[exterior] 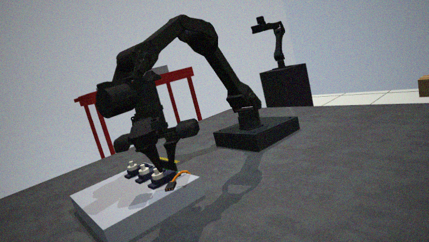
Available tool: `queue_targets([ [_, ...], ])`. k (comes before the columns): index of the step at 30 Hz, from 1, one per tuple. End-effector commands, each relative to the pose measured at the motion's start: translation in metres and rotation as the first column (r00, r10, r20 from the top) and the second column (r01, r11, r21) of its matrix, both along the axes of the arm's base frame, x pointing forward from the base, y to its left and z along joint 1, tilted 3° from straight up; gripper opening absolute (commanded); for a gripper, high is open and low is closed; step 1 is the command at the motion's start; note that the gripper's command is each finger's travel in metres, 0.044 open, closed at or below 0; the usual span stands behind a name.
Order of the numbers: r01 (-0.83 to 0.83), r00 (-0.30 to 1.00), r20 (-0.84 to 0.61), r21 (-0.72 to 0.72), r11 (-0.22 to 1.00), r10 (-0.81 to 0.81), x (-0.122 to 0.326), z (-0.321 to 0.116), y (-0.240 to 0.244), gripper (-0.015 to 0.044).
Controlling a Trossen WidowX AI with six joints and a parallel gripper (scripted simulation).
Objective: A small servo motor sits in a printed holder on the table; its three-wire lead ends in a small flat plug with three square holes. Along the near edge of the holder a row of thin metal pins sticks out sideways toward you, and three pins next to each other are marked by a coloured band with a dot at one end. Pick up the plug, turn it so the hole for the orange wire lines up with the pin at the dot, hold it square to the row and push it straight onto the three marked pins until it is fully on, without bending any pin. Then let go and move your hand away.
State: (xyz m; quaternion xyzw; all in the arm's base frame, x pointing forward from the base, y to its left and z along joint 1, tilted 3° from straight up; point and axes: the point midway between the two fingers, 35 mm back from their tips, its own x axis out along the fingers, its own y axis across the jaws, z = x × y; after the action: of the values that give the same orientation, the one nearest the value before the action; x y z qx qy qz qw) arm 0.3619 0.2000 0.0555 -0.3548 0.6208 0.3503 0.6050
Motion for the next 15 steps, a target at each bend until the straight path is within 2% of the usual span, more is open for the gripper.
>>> queue_targets([
  [1, -0.007, 1.0, -0.004, 0.003, 1.0, 0.007, 0.0, -0.013, 0.001, 0.0115],
  [15, -0.007, 1.0, -0.004, 0.003, 1.0, 0.007, -0.001, -0.031, 0.001, 0.0115],
])
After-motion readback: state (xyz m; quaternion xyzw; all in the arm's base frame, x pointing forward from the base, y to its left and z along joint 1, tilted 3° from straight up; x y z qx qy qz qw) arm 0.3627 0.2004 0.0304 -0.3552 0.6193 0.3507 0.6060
